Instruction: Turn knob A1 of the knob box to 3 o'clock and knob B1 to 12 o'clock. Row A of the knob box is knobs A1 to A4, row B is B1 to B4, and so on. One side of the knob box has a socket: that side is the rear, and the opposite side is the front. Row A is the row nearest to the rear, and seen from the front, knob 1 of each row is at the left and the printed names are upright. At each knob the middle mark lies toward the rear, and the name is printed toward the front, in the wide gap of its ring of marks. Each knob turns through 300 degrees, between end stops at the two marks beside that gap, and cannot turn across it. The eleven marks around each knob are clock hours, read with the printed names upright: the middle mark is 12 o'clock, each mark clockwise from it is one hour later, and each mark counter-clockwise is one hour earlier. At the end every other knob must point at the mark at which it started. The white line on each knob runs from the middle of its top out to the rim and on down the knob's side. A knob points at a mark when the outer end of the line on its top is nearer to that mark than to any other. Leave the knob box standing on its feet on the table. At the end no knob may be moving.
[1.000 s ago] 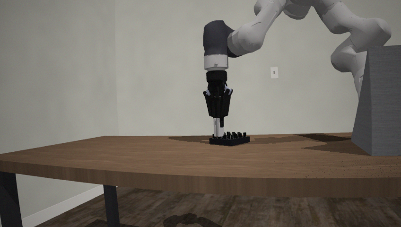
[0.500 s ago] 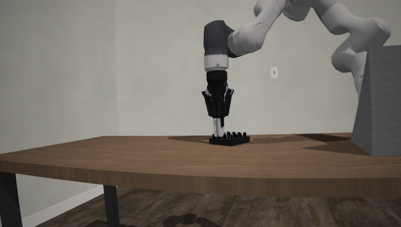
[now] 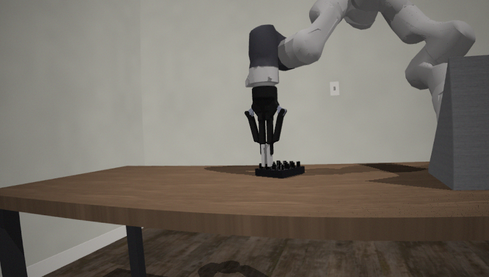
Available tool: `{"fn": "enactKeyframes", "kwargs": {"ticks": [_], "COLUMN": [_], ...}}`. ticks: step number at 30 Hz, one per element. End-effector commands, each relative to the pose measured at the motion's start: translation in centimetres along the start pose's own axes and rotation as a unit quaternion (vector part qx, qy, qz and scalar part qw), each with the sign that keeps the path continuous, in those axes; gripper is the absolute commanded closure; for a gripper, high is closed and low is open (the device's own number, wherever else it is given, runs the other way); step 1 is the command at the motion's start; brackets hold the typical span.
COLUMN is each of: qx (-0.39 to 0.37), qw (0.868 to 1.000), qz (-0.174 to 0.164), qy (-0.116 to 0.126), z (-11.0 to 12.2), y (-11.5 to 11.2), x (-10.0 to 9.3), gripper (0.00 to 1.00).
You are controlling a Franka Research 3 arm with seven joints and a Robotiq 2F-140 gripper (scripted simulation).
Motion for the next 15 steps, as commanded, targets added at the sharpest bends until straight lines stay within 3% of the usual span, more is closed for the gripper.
{"fn": "enactKeyframes", "kwargs": {"ticks": [1, 15], "qx": [-0.078, -0.177], "qw": [0.997, 0.984], "qz": [0.001, 0.001], "qy": [-0.004, -0.004], "z": [-0.09, -0.09], "y": [0.12, 0.12], "x": [0.15, 0.15], "gripper": [0.95, 0.95]}}
Point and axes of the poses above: the point where the finger pads meet when closed, its own x axis out along the fingers, its own z axis across the jaws, y = z × x, the point moved 8 cm from there along -x, back along the fingers, and after that the axes turned 8 degrees about x, right-handed, at the moved point
